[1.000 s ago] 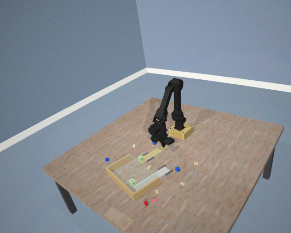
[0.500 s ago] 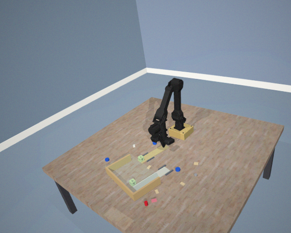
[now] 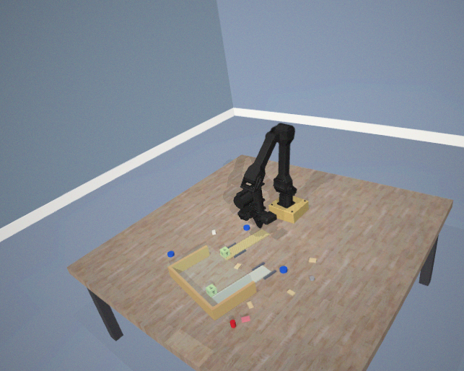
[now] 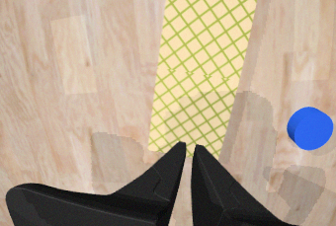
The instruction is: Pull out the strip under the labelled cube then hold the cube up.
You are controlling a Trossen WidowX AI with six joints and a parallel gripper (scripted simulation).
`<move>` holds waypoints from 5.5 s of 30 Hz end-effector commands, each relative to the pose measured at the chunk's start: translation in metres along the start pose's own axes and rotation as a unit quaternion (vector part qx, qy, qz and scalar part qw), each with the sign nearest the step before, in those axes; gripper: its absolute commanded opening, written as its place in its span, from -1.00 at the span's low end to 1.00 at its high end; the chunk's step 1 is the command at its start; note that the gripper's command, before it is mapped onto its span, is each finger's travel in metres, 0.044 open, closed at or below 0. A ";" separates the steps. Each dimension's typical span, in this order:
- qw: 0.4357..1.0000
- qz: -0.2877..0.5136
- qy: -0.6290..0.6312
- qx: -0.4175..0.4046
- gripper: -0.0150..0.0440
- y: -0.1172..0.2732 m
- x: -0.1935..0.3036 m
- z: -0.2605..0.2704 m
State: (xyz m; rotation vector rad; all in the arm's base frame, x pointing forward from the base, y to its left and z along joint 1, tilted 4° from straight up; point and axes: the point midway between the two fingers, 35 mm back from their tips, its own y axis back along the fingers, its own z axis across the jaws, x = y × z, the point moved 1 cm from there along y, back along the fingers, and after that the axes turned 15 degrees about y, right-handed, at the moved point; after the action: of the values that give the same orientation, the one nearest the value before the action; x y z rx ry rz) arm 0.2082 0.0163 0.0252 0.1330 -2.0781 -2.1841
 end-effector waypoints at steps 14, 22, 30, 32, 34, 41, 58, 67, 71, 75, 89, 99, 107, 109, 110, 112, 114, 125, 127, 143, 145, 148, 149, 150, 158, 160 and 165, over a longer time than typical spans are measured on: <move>1.000 -0.001 -0.005 -0.001 1.00 0.009 -0.061 -0.015; 1.000 -0.002 -0.005 0.000 1.00 0.013 -0.089 -0.022; 1.000 -0.003 -0.005 0.000 1.00 0.018 -0.117 -0.029; 1.000 -0.004 -0.005 0.000 1.00 0.019 -0.124 -0.031; 1.000 -0.004 -0.005 0.000 1.00 0.020 -0.131 -0.033; 1.000 -0.005 -0.004 0.000 1.00 0.024 -0.156 -0.040; 1.000 -0.007 -0.004 0.001 0.47 0.020 -0.192 -0.050; 1.000 -0.007 -0.004 0.001 0.36 0.006 -0.192 -0.051; 1.000 -0.007 -0.004 0.001 0.36 -0.001 -0.192 -0.051; 1.000 -0.007 -0.004 0.001 0.36 -0.008 -0.192 -0.051; 1.000 -0.007 -0.004 0.001 0.36 -0.028 -0.191 -0.051; 1.000 -0.008 -0.005 0.000 -0.05 -0.025 -0.192 -0.051; 1.000 -0.008 -0.005 0.000 -0.36 -0.025 -0.192 -0.051; 1.000 -0.008 -0.005 0.000 -0.49 -0.023 -0.189 -0.050; 1.000 -0.008 -0.005 0.000 -0.49 -0.021 -0.186 -0.050; 1.000 -0.007 -0.005 0.000 -0.49 -0.015 -0.179 -0.049; 1.000 -0.007 -0.005 0.000 -0.49 -0.009 -0.172 -0.048; 1.000 -0.004 -0.005 0.001 -0.49 0.015 -0.132 -0.041; 1.000 -0.004 -0.005 0.001 -0.49 0.015 -0.132 -0.041; 1.000 -0.002 -0.005 0.000 -0.49 0.015 -0.094 -0.035; 1.000 -0.002 -0.005 0.000 -0.49 0.023 -0.094 -0.035; 1.000 -0.002 -0.005 0.000 -0.49 0.042 -0.094 -0.035; 1.000 -0.002 -0.005 0.000 -0.49 0.047 -0.094 -0.035; 1.000 -0.002 -0.005 0.000 -0.49 0.050 -0.094 -0.035; 1.000 -0.002 -0.005 0.000 -0.49 0.051 -0.094 -0.035; 1.000 -0.002 -0.005 0.000 -0.49 0.051 -0.094 -0.035; 1.000 -0.002 -0.005 0.000 -0.49 0.051 -0.094 -0.035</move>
State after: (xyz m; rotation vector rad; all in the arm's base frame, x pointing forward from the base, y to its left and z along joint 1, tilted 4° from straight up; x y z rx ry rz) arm 0.3081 -0.0065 0.0713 0.1261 -2.0871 -2.1960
